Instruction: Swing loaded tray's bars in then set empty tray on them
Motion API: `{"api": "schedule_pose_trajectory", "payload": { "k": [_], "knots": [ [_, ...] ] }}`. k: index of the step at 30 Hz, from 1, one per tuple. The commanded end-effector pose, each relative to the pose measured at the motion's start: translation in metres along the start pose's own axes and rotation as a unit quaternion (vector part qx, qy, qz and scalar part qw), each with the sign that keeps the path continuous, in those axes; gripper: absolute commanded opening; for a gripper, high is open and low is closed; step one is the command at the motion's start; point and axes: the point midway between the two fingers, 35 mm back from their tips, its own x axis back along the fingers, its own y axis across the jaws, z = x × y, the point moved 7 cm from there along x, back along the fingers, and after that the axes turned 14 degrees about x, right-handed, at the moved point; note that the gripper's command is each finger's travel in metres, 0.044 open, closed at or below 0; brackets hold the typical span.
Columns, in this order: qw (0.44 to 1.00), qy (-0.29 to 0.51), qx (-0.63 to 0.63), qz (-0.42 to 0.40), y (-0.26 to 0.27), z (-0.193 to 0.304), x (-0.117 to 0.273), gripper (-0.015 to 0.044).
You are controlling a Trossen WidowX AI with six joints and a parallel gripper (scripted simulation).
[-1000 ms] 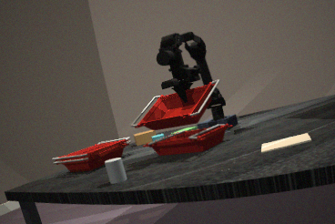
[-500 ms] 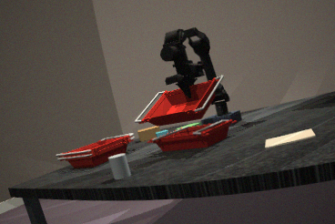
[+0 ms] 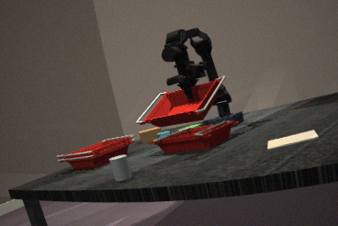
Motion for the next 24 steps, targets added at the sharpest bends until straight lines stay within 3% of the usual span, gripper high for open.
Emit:
{"api": "schedule_pose_trajectory", "payload": {
  "k": [1,24],
  "knots": [
    [1.000,0.001,-0.001,0.007,-0.001,0.000,0.003,0.0000],
    [1.000,0.001,-0.001,0.007,-0.002,0.000,-0.015,0.0000]
  ]
}}
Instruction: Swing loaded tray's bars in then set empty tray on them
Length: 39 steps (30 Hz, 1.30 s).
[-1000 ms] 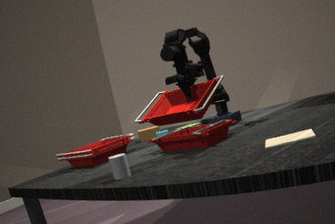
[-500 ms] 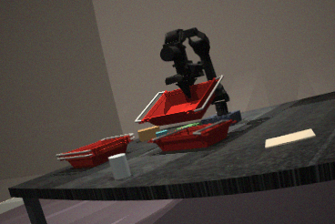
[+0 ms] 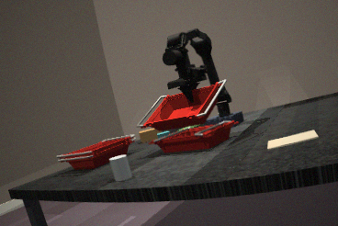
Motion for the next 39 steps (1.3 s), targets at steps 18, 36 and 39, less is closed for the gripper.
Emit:
{"api": "schedule_pose_trajectory", "payload": {
  "k": [18,36,39],
  "knots": [
    [1.000,0.001,-0.001,0.006,0.000,0.000,-0.026,0.0000],
    [1.000,0.001,-0.001,0.006,0.012,-0.003,-0.038,0.0000],
    [1.000,0.001,-0.001,0.006,0.013,-0.003,-0.040,0.0000]
  ]
}}
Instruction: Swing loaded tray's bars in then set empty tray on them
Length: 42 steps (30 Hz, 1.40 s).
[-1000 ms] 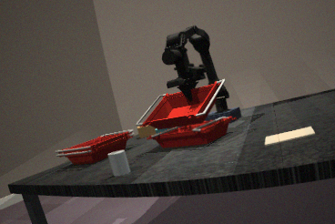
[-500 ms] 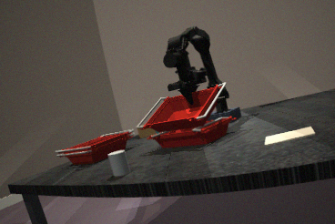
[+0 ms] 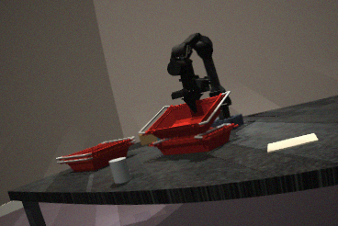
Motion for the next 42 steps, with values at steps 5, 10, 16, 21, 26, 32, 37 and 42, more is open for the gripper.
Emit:
{"api": "schedule_pose_trajectory", "payload": {
  "k": [5,10,16,21,26,32,37,42],
  "knots": [
    [1.000,-0.001,-0.002,-0.004,0.006,-0.001,-0.007,0.0000],
    [1.000,-0.001,-0.002,-0.004,0.008,-0.002,-0.011,0.0000],
    [1.000,-0.001,-0.002,-0.004,0.009,-0.002,-0.014,0.0000],
    [1.000,-0.001,-0.002,-0.004,0.012,-0.003,-0.019,0.0000],
    [1.000,-0.001,-0.002,-0.004,0.012,-0.003,-0.019,0.0000],
    [1.000,-0.001,-0.002,-0.004,0.012,-0.003,-0.019,0.0000],
    [1.000,-0.001,-0.002,-0.004,0.012,-0.003,-0.019,0.0000],
    [1.000,-0.001,-0.002,-0.004,0.013,-0.003,-0.022,0.0000]
  ]
}}
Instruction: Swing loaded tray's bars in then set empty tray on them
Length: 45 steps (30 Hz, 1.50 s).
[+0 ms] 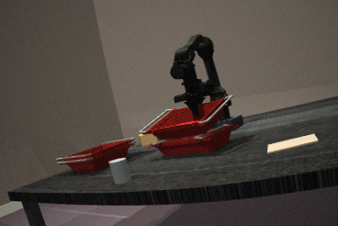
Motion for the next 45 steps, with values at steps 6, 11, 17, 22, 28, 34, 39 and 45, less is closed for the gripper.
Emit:
{"api": "schedule_pose_trajectory", "payload": {
  "k": [6,11,17,22,28,34,39,45],
  "knots": [
    [1.000,-0.003,-0.002,-0.009,0.0062,-0.0014,-0.0119,0.0000],
    [1.000,-0.003,-0.002,-0.009,0.0063,-0.0014,-0.0121,0.0000],
    [1.000,-0.003,-0.002,-0.009,0.0063,-0.0014,-0.0121,0.0000],
    [1.000,-0.003,-0.002,-0.009,0.0063,-0.0014,-0.0121,0.0000],
    [1.000,-0.003,-0.002,-0.009,0.0063,-0.0014,-0.0121,0.0000],
    [1.000,-0.003,-0.002,-0.009,0.0063,-0.0014,-0.0121,0.0000],
    [1.000,-0.003,-0.002,-0.009,0.0063,-0.0014,-0.0121,0.0000],
    [1.000,-0.003,-0.002,-0.009,0.0063,-0.0014,-0.0121,0.0000]
  ]
}}
